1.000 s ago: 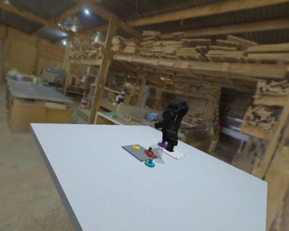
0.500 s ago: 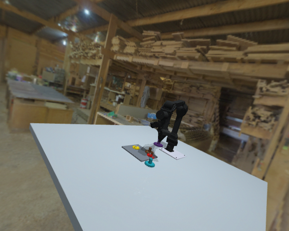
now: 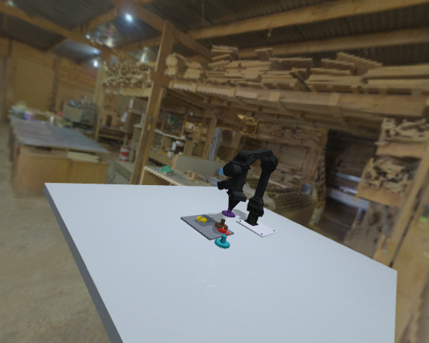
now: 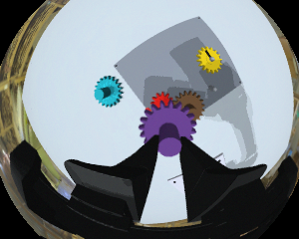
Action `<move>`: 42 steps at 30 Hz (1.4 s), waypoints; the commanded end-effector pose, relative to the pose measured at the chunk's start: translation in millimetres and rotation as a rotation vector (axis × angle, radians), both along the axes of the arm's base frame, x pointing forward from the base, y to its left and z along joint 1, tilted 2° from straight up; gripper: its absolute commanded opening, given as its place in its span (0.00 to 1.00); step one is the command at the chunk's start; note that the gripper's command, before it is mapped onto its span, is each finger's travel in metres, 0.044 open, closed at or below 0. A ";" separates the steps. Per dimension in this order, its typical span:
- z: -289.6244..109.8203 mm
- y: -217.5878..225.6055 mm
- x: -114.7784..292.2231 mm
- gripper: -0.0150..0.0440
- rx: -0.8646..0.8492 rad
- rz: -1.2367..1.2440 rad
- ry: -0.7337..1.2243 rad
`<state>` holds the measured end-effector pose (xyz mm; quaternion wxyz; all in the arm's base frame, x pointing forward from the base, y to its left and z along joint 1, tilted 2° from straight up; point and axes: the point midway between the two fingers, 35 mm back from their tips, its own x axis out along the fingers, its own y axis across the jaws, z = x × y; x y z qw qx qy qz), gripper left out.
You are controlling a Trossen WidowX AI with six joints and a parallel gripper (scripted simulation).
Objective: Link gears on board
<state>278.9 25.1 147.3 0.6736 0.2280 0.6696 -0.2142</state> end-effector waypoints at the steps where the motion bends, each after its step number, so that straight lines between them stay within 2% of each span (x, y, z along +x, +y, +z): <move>1: -4.9 -9.9 0.1 0.25 -0.006 0.005 0.005; 42: -34.4 -94.1 -11.0 0.25 -0.011 0.001 0.011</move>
